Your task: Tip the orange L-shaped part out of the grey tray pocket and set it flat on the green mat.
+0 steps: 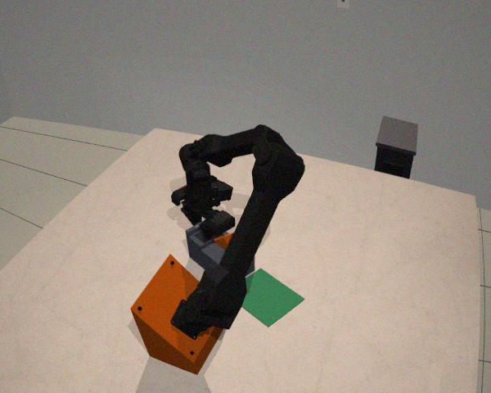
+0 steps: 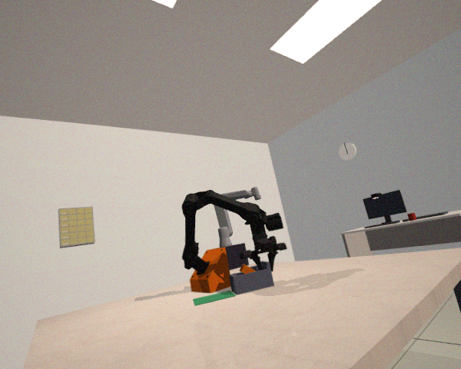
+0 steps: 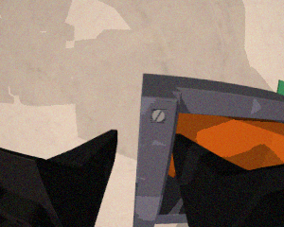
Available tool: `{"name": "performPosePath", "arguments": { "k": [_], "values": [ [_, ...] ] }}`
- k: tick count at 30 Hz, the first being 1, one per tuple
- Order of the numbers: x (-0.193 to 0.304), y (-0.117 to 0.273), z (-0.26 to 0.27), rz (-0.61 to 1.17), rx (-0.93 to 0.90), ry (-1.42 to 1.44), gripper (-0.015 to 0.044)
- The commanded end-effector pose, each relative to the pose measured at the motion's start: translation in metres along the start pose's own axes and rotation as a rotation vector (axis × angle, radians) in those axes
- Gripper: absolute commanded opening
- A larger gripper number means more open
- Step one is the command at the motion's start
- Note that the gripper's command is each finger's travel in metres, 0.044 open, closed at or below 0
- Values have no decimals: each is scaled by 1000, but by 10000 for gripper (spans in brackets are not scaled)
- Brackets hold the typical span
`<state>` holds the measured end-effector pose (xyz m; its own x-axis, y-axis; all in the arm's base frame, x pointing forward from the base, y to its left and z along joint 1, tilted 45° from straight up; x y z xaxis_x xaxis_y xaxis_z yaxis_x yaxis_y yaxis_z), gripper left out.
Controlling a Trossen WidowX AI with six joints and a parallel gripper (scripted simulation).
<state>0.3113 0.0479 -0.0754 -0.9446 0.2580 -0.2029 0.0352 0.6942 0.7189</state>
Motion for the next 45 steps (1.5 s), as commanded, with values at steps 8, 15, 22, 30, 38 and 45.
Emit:
{"name": "performPosePath", "arguments": {
  "k": [8,15,22,30,38,45],
  "values": [
    [2,3,8,11,9,8,180],
    [1,74,2,12,5,10,180],
    [4,99,-3,13,6,10,180],
    [2,100,1,-6,-3,13,180],
    [2,100,1,-6,-3,13,180],
    [2,100,1,-6,-3,13,180]
  ]
}}
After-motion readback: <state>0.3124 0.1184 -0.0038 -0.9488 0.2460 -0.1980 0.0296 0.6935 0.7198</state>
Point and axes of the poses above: the point midway between the two fingers, 35 mm back from their tips, its own y axis back along the fingers, its own z axis across the jaws, x = y × z, the point moved 1 cm from there along y, back along the fingers, and after that the axes turned 12 degrees about y, right-handed, at the moved point
